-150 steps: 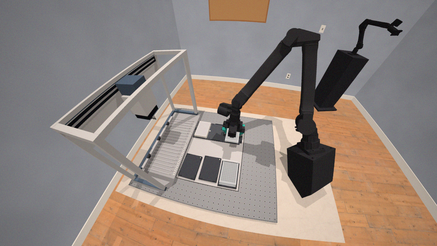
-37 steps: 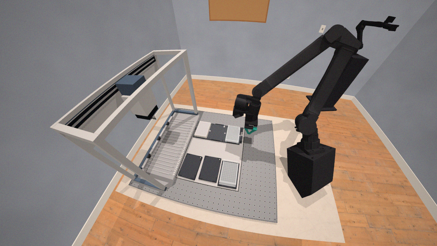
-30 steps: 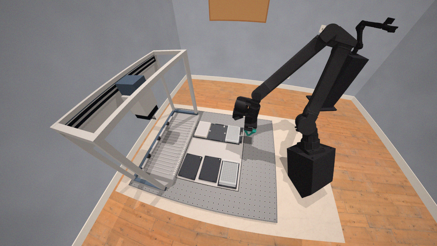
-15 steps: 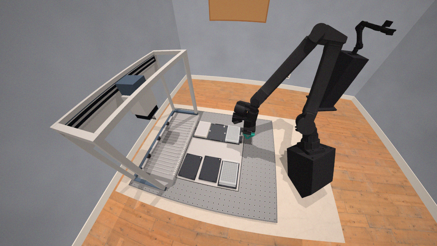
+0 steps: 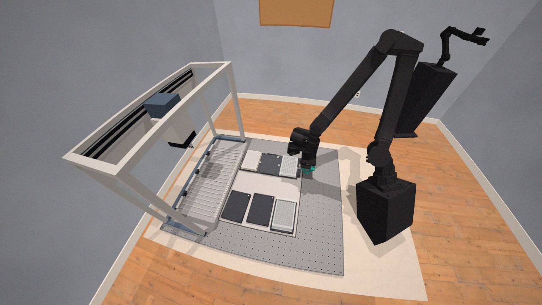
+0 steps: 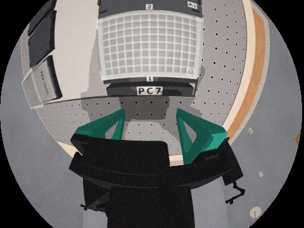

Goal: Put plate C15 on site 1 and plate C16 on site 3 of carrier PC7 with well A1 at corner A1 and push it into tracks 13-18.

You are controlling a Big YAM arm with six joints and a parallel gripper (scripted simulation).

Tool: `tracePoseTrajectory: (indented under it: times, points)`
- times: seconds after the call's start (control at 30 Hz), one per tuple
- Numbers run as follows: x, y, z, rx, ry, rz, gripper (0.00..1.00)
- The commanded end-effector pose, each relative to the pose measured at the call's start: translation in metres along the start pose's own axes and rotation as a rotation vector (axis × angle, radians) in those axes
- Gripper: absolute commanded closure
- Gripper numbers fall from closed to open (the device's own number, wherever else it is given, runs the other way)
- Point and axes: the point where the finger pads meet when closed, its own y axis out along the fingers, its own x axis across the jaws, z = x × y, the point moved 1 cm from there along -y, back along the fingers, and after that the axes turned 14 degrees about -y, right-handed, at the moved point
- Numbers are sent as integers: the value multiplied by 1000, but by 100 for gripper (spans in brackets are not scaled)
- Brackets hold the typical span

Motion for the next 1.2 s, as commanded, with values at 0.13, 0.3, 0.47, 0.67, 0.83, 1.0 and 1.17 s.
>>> tracePoseTrajectory:
  times: [0.13,0.3,0.47,0.67,0.83,1.0,1.17]
  points:
    - [-4,9,-3,-6,-6,6,20]
    - [-3,14,-2,-5,-7,5,20]
    - [-3,18,-1,-4,-7,5,20]
    - [-4,12,-7,-19,-2,10,20]
    - [-6,14,-16,-25,-14,12,20]
    - [-4,12,-16,-25,-18,9,20]
    - [-2,13,-17,-16,-19,1,20]
